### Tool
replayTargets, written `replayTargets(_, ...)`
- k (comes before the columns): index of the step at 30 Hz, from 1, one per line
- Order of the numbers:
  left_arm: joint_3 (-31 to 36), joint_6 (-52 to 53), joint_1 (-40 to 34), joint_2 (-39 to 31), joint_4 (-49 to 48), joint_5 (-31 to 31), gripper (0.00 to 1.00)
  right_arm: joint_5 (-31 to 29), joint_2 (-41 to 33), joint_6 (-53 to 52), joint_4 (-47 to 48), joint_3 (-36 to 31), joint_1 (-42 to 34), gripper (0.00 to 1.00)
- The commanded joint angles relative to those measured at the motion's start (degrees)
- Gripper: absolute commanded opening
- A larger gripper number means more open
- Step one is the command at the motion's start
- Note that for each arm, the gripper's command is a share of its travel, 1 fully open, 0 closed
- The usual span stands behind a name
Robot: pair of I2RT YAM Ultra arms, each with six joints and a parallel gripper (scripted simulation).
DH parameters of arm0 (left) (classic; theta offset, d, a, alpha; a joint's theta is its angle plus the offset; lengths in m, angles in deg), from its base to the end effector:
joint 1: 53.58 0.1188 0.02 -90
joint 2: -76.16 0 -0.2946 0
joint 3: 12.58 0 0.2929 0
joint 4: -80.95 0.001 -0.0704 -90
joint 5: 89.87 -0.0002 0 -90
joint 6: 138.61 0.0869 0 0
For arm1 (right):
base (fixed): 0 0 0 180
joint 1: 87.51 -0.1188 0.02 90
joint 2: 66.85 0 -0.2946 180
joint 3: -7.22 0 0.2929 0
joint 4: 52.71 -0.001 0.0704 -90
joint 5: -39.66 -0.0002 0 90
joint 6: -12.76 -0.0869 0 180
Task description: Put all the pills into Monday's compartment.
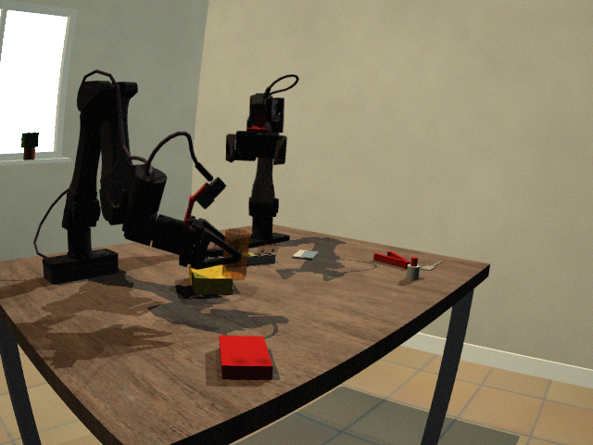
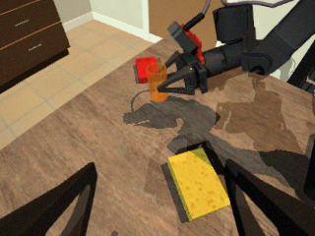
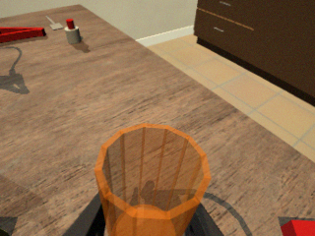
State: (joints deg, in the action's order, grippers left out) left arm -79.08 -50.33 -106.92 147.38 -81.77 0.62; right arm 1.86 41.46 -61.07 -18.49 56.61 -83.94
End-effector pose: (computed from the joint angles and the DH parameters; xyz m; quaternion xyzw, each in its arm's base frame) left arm 0.2180 -0.2900 0.3145 0.3588 0.7474 -0.2553 0.4975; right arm 0.3796 0.0461 0.0958 -0.3189 0.7255 0.2819 0.5408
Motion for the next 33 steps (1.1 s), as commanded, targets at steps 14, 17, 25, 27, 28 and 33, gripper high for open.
replayTargets(14,-0.1,-0.2,-0.1,-0.3,-0.3,0.1,1.0,3.1,1.0,-1.0,7.1,-0.1,0.3,0.36)
replayTargets(17,-0.1,-0.2,-0.1,-0.3,-0.3,0.1,1.0,3.1,1.0,-1.1,7.2,-0.1,0.3,0.36)
replayTargets(25,-0.1,-0.2,-0.1,-0.3,-0.3,0.1,1.0,2.9,6.5,-0.5,13.0,-1.6,-0.3,0.36)
replayTargets(27,-0.1,-0.2,-0.1,-0.3,-0.3,0.1,1.0,2.9,9.6,-0.2,15.9,-1.8,-0.3,0.36)
replayTargets(28,-0.1,-0.2,-0.1,-0.3,-0.3,0.1,1.0,2.9,10.4,-0.4,16.8,-1.8,-0.3,0.36)
replayTargets(33,-0.1,-0.2,-0.1,-0.3,-0.3,0.1,1.0,3.5,12.7,-0.6,19.4,-0.9,0.1,0.36)
